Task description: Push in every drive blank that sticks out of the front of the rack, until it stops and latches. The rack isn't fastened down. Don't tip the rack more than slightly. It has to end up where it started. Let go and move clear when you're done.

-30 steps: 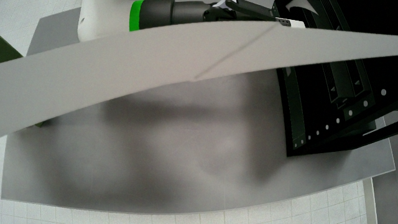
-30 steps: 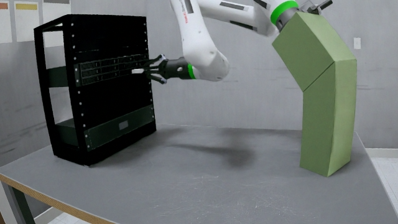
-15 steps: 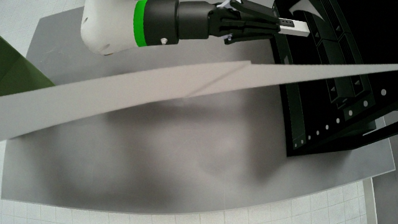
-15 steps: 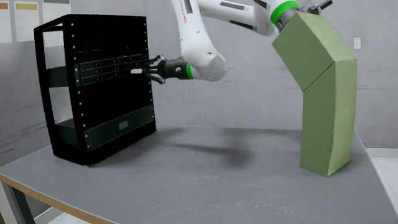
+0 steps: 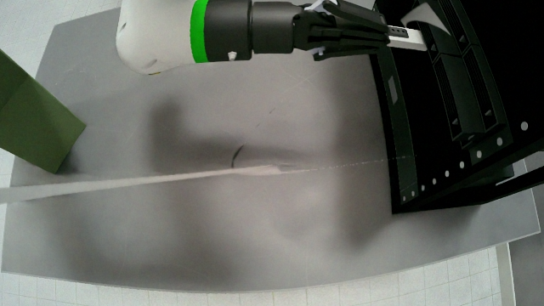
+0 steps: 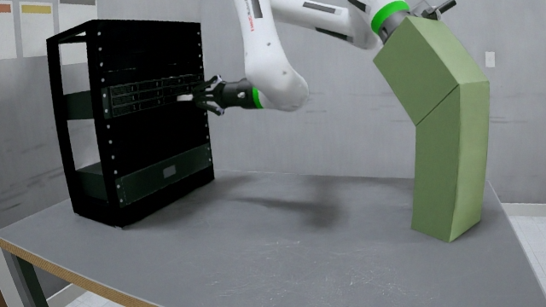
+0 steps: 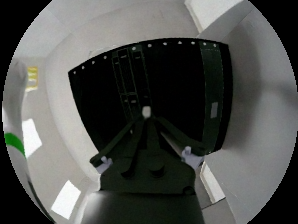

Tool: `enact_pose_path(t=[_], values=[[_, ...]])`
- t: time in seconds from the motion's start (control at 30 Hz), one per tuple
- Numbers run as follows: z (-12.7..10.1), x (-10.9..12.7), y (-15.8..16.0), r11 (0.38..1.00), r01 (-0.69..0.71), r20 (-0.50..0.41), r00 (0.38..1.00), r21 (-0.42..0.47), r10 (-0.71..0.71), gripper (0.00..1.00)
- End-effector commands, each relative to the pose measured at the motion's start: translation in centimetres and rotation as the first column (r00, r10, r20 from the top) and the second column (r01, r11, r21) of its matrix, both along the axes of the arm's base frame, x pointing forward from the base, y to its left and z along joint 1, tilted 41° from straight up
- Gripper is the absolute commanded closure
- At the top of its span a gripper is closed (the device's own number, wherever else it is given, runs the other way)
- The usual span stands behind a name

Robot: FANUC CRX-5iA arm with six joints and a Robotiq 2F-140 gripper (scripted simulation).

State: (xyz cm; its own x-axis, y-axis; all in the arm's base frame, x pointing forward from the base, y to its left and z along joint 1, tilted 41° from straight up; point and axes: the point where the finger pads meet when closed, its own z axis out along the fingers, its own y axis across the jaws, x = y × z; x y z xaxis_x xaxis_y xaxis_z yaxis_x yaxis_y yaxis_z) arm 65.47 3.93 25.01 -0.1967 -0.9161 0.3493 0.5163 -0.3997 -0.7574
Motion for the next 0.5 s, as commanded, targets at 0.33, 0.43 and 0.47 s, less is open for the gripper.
enact_pose_path(t=[0.33,0.43,0.47], values=[[0.47,0.60,0.06,1.000,0.000,0.001,1.000,0.000,0.000,0.90],[0.61,0.81,0.07,1.000,0.000,0.001,1.000,0.000,0.000,0.90],[0.62,0.82,0.07,1.000,0.000,0.001,1.000,0.000,0.000,0.90]])
